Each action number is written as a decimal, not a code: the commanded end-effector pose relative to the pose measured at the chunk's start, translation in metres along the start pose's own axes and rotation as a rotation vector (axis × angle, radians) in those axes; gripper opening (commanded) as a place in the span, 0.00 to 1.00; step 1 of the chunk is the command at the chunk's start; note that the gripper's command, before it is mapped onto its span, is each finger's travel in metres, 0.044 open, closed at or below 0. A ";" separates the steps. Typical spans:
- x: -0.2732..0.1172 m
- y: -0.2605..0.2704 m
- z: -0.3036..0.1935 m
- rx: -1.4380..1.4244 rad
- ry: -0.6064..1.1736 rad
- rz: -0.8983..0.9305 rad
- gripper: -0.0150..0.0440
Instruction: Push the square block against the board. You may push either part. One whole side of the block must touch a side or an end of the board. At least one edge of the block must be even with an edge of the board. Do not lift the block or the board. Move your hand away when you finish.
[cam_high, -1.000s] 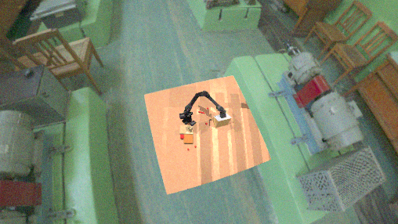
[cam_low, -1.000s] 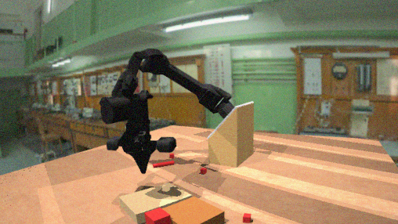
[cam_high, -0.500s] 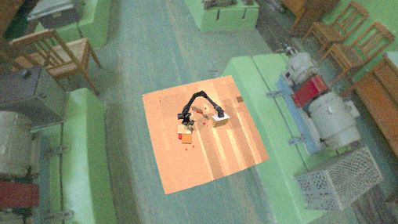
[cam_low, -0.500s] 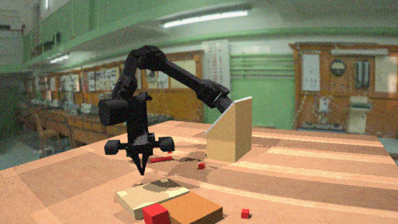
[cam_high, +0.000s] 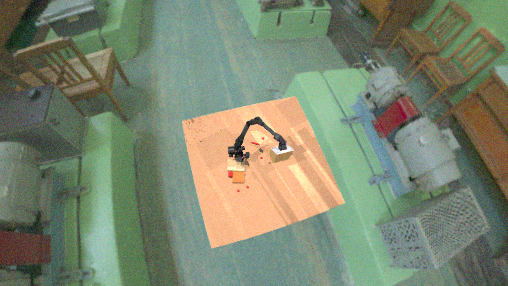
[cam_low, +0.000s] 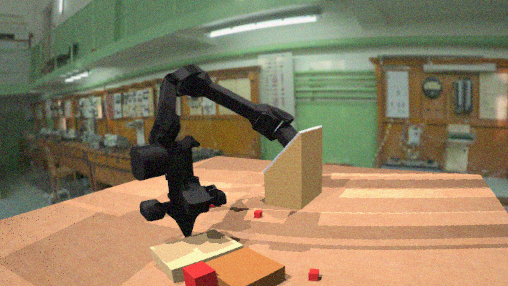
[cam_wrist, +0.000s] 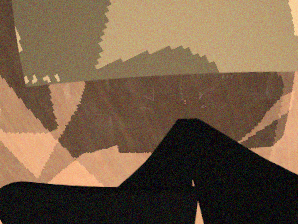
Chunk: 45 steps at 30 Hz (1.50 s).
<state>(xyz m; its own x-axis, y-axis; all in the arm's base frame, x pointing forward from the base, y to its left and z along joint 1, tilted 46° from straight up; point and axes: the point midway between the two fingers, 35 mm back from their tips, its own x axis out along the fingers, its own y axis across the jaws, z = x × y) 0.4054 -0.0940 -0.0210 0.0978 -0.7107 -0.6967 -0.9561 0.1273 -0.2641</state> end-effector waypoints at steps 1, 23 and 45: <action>0.003 0.003 0.001 -0.036 0.001 0.004 0.25; 0.003 0.002 0.032 -0.036 -0.002 0.005 0.25; 0.003 0.000 0.023 -0.036 -0.002 0.005 0.25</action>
<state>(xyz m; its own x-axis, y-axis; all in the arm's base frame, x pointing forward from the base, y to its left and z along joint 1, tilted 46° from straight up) 0.4143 -0.0764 -0.0419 0.0945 -0.7129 -0.6949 -0.9649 0.1061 -0.2402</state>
